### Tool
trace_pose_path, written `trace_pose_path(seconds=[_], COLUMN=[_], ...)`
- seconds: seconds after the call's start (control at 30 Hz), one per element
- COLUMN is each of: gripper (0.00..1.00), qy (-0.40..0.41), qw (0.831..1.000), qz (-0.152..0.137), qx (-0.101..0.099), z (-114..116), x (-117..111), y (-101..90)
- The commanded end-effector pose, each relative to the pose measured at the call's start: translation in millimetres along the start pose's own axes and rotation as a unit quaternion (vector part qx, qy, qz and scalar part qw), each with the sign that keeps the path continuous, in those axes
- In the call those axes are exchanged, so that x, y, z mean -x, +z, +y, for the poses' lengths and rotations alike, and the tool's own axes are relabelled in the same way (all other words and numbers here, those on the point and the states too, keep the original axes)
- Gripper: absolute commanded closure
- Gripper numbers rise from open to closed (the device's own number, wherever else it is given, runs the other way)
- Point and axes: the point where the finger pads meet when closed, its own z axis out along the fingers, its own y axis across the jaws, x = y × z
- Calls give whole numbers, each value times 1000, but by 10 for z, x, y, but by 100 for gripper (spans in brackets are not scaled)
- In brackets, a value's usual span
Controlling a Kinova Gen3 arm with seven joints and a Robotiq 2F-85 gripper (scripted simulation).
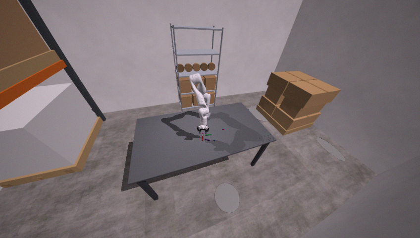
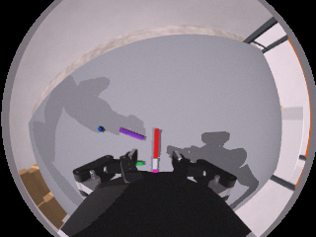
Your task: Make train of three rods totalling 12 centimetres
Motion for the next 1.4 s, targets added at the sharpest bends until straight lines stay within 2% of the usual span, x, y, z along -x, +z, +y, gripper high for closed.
trace_pose_path(seconds=[0.0, 0.2, 0.33, 0.63, 0.7, 0.97, 1.37], gripper=[0, 0, 0, 0, 0, 0, 0], qy=[-3, -2, -2, 0, 0, -3, -3], qw=[1000, 1000, 1000, 1000, 1000, 1000, 1000], qz=[2, 1, -1, -1, -1, -1, 3], qx=[0, 1, 2, 2, 2, 2, -1], z=[5, 11, 20, 37, 37, 9, -5], x=[-17, -10, -3, 0, 0, 1, -20], y=[-24, -33, -107, -530, -530, -860, -903])
